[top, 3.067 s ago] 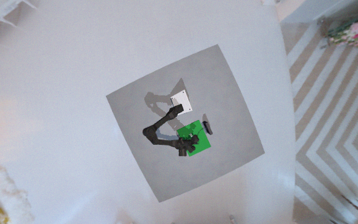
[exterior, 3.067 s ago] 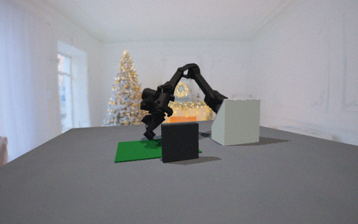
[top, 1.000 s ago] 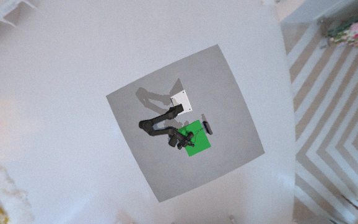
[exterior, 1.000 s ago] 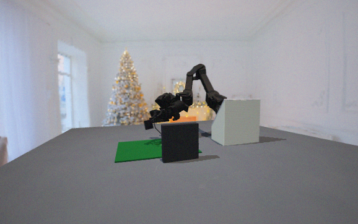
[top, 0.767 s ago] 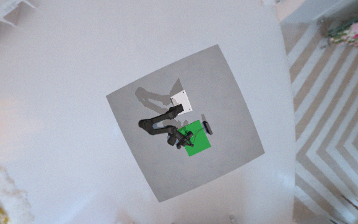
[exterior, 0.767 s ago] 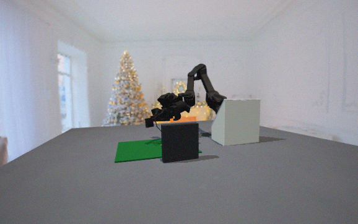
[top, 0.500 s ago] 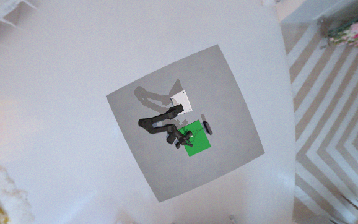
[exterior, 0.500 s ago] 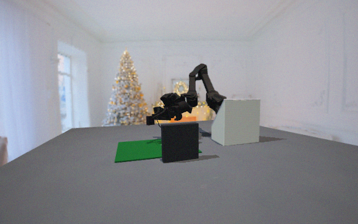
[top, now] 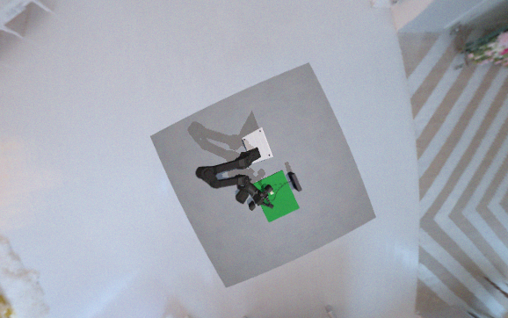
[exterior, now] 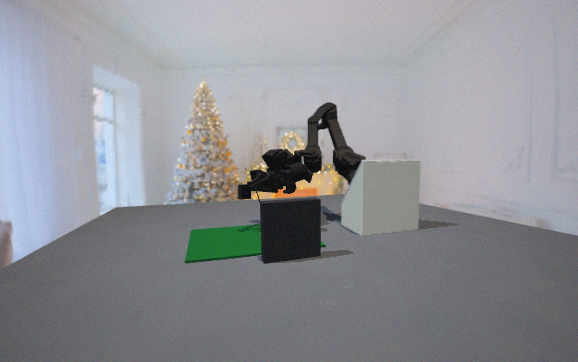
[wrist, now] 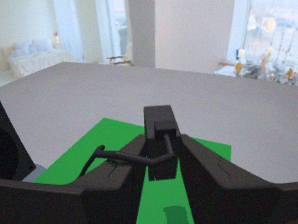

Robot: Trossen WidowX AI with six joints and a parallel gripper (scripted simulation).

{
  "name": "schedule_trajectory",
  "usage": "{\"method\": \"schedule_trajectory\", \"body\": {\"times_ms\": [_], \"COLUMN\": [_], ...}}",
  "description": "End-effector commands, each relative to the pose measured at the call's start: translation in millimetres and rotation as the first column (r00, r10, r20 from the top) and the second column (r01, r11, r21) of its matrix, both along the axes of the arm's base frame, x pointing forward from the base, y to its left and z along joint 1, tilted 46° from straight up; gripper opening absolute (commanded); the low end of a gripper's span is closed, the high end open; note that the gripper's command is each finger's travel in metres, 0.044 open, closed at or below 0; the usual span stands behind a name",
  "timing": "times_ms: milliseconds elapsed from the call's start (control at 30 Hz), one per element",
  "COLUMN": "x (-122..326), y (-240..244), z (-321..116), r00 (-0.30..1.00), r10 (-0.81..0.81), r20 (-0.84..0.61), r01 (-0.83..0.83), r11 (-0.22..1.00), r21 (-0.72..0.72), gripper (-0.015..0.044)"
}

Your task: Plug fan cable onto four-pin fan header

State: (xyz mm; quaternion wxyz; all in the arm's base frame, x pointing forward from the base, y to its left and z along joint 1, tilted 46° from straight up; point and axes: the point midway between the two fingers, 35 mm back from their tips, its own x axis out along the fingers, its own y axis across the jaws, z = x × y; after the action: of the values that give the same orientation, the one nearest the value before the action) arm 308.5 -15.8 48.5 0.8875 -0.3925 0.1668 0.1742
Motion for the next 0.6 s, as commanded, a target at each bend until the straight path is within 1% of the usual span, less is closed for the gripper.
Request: {"method": "schedule_trajectory", "body": {"times_ms": [0, 567], "x": [1.5, -0.3], "y": [-0.2, 2.2], "z": [3.2, 2.5], "r00": [1.0, 1.0], "r10": [-0.006, 0.001], "r20": [0.007, -0.001], "r01": [0.006, -0.001], "r11": [1.0, 1.0], "r21": [0.003, -0.001], "gripper": [0.0, 0.0]}}
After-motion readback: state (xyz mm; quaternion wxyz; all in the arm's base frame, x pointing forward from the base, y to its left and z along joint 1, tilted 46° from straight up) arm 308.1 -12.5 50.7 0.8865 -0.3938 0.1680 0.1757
